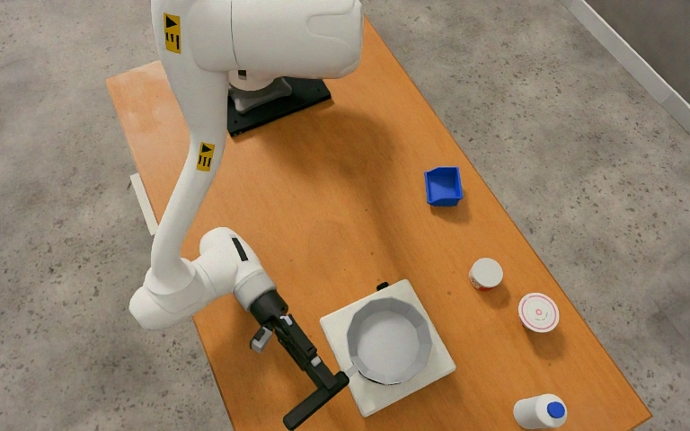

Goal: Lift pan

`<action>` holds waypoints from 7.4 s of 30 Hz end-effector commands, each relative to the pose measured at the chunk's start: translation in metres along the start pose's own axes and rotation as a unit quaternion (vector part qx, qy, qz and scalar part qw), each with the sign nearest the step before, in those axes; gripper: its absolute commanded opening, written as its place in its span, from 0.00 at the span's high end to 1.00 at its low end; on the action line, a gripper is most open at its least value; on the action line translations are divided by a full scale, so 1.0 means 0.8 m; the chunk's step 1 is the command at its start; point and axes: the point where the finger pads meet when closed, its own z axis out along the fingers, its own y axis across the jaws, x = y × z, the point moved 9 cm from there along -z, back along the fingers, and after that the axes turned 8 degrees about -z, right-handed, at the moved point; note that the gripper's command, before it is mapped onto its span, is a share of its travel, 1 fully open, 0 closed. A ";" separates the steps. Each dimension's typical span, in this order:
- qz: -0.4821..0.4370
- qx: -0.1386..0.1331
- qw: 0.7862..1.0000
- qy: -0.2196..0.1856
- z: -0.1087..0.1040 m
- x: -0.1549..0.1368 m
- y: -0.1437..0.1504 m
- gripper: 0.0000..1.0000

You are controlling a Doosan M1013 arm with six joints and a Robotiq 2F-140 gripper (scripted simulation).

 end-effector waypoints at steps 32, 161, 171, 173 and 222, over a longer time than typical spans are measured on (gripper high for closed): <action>0.003 -0.002 1.000 0.003 0.038 0.003 0.000 0.59; 0.002 -0.002 1.000 0.000 0.037 0.024 -0.065 0.90; 0.001 -0.002 1.000 0.000 0.037 0.034 -0.089 0.90; 0.001 -0.002 1.000 0.000 0.037 0.034 -0.089 0.90; 0.000 0.001 1.000 0.002 0.038 0.064 -0.165 0.90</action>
